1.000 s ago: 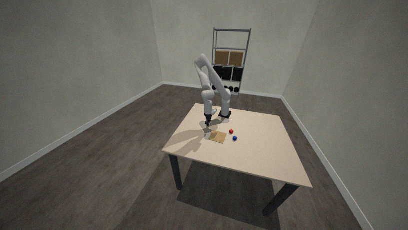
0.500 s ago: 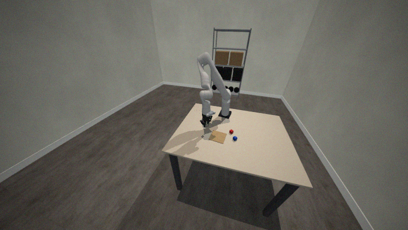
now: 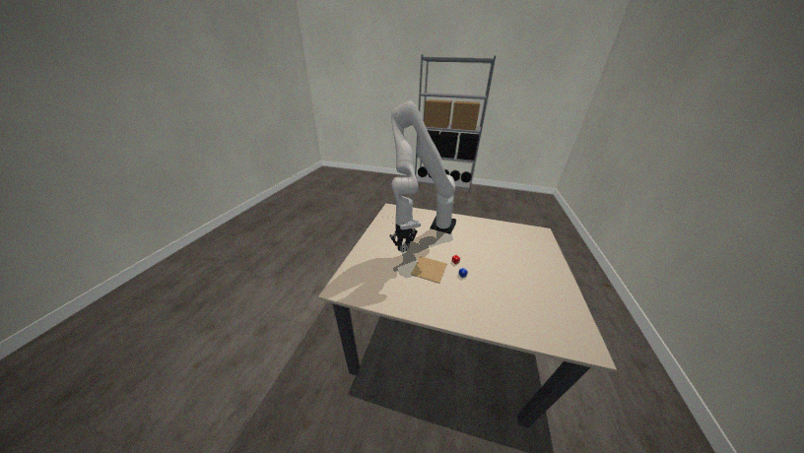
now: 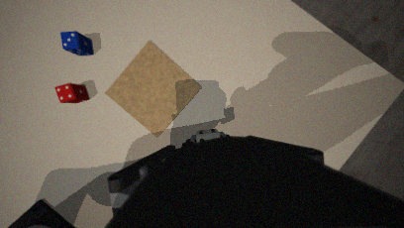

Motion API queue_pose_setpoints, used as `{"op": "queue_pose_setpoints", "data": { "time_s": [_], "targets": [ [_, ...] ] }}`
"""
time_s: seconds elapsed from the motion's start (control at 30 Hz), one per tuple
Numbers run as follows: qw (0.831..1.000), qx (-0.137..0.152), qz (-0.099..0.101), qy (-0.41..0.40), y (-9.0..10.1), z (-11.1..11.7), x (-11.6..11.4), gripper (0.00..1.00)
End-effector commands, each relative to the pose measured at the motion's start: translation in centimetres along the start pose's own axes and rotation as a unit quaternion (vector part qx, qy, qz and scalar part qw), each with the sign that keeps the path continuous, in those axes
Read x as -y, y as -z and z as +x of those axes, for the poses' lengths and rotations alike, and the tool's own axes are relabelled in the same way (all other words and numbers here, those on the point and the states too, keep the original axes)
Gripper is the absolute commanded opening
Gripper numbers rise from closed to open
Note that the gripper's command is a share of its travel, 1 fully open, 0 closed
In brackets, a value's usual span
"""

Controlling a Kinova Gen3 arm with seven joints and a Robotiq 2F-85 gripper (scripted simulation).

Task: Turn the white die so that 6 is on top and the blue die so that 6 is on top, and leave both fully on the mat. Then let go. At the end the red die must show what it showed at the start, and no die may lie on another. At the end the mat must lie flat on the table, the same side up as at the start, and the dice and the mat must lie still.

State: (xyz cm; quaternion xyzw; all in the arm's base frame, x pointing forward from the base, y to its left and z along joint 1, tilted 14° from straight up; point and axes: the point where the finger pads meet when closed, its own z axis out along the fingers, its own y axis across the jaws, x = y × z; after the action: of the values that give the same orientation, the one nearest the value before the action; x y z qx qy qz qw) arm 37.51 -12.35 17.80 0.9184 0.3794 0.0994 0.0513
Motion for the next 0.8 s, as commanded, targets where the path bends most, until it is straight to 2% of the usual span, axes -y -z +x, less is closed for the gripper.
{"op": "queue_pose_setpoints", "data": {
  "time_s": [0.0, 0.6, 0.77],
  "targets": [
    [1.000, -0.003, -0.005, -0.012, 0.22, 0.35, -0.36, 0.26],
    [1.000, -0.005, -0.007, -0.025, 0.25, 0.36, -0.56, 0.26],
    [1.000, -0.018, -0.006, -0.025, 0.17, 0.34, -0.52, 0.26]
  ]
}}
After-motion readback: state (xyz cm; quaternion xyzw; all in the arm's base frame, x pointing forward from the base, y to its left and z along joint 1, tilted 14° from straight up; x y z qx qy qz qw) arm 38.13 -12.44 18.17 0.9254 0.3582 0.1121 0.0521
